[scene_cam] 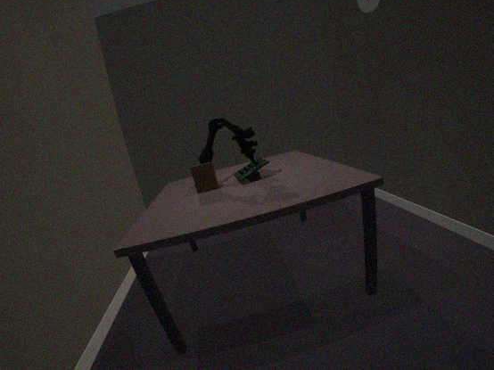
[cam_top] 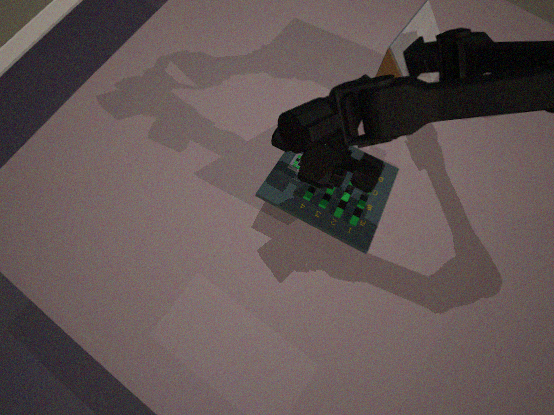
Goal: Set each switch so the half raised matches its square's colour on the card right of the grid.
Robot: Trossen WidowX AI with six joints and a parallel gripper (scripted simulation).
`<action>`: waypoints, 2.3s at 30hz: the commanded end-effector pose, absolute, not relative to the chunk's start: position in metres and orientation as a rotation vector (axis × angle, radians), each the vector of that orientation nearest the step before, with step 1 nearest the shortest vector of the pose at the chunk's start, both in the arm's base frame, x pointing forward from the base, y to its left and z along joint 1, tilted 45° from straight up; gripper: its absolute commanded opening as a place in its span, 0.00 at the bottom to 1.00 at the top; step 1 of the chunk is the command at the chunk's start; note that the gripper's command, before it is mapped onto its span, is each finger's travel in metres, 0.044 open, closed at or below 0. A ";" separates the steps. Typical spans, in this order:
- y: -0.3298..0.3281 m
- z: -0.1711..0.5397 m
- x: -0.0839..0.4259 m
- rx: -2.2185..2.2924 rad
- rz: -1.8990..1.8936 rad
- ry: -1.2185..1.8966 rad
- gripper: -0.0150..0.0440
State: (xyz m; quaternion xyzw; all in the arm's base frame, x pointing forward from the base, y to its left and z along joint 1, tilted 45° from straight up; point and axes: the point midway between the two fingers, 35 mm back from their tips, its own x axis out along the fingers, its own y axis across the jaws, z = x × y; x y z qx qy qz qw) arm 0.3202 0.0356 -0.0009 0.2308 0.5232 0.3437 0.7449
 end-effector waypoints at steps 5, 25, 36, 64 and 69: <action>0.001 0.029 0.316 0.491 0.746 1.136 0.25; 0.070 0.069 0.234 0.495 0.750 1.147 0.25; 0.094 0.051 0.241 0.490 0.758 1.163 0.25; 0.110 0.038 0.245 0.491 0.759 1.162 0.25; 0.110 0.038 0.245 0.491 0.759 1.162 0.25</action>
